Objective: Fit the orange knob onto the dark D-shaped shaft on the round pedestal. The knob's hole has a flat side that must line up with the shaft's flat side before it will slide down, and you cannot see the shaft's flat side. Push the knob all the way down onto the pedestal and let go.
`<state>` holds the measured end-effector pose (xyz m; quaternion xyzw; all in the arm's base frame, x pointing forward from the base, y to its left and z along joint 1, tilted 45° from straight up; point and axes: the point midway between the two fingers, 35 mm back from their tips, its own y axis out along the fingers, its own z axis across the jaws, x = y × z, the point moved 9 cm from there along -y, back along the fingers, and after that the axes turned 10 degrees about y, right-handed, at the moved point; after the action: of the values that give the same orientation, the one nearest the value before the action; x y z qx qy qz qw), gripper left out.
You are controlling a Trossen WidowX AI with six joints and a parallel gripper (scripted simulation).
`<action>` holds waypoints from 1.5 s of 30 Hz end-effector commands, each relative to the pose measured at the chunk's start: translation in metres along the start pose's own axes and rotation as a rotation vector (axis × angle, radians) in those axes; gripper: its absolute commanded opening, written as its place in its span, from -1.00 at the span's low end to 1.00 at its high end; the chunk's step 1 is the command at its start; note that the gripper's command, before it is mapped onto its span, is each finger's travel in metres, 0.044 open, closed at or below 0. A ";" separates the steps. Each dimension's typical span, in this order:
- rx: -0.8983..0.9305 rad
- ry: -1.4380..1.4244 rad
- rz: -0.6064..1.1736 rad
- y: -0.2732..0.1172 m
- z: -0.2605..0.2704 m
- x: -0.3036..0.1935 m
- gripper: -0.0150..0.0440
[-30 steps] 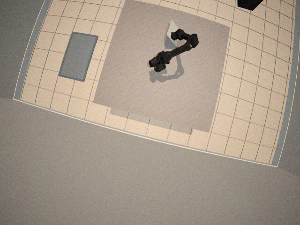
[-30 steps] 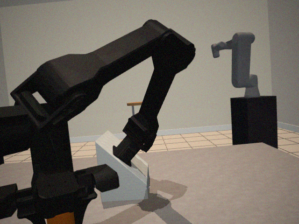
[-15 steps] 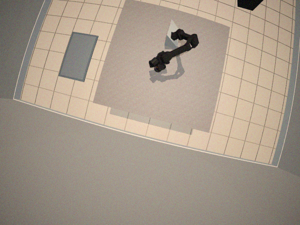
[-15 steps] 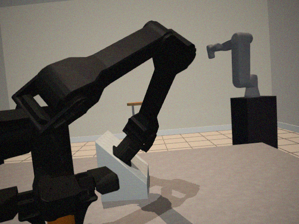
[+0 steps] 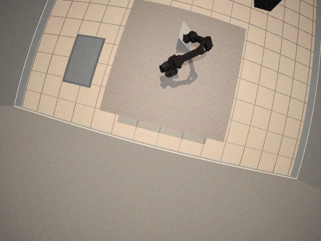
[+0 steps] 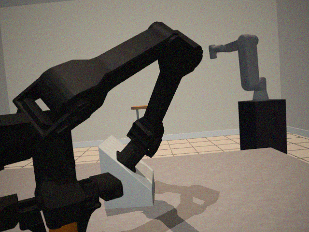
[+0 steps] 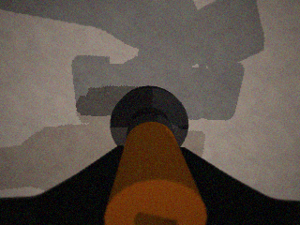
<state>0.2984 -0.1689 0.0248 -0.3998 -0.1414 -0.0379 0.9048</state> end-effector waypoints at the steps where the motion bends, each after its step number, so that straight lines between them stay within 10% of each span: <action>1: 0.001 0.017 0.000 0.000 0.000 0.000 -0.49; 45: 0.001 0.005 0.000 0.002 0.000 -0.001 -0.49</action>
<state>0.2975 -0.1679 0.0237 -0.3990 -0.1307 -0.0444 0.9065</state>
